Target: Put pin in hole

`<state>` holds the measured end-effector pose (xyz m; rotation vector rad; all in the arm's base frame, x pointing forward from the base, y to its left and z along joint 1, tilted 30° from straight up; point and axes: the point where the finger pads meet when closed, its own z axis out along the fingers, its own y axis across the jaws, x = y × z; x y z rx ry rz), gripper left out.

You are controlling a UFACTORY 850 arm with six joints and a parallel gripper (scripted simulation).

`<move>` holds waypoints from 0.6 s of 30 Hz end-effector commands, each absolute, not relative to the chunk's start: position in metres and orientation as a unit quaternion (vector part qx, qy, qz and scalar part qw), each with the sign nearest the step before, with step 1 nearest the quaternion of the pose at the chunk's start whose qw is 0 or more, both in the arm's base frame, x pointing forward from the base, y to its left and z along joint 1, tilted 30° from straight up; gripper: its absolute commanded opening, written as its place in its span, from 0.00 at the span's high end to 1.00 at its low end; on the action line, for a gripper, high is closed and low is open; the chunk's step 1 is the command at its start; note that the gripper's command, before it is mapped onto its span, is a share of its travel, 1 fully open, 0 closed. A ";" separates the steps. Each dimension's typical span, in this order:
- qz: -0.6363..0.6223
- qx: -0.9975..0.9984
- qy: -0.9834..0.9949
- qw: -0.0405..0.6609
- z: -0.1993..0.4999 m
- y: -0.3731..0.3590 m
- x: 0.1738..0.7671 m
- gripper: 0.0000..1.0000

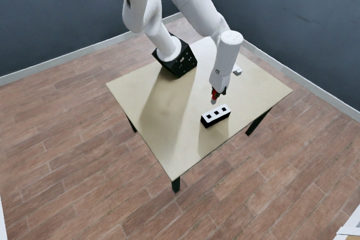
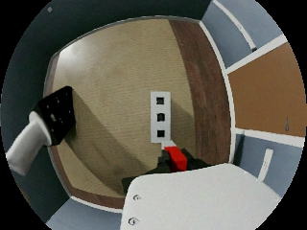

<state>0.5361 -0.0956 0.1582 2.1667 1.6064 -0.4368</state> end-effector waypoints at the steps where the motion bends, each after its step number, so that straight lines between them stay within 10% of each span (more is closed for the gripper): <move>1: -0.156 0.776 0.576 0.204 0.159 -0.095 0.537 1.00; 18: -0.156 0.776 0.576 0.204 0.130 -0.045 0.553 1.00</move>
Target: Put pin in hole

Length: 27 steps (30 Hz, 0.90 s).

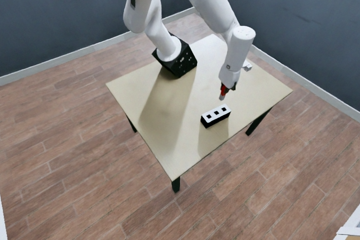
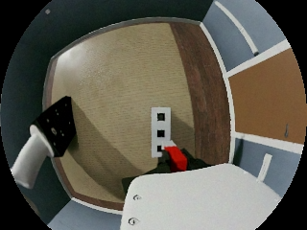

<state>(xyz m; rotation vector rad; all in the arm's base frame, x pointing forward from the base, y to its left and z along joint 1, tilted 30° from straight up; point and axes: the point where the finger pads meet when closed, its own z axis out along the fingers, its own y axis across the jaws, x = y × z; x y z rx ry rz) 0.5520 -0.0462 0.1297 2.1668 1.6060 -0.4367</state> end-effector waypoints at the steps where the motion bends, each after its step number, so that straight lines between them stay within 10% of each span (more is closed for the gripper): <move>1: -0.156 0.777 0.576 0.204 0.069 -0.080 0.553 1.00; 27: -0.157 0.776 0.576 0.203 0.015 -0.110 0.551 1.00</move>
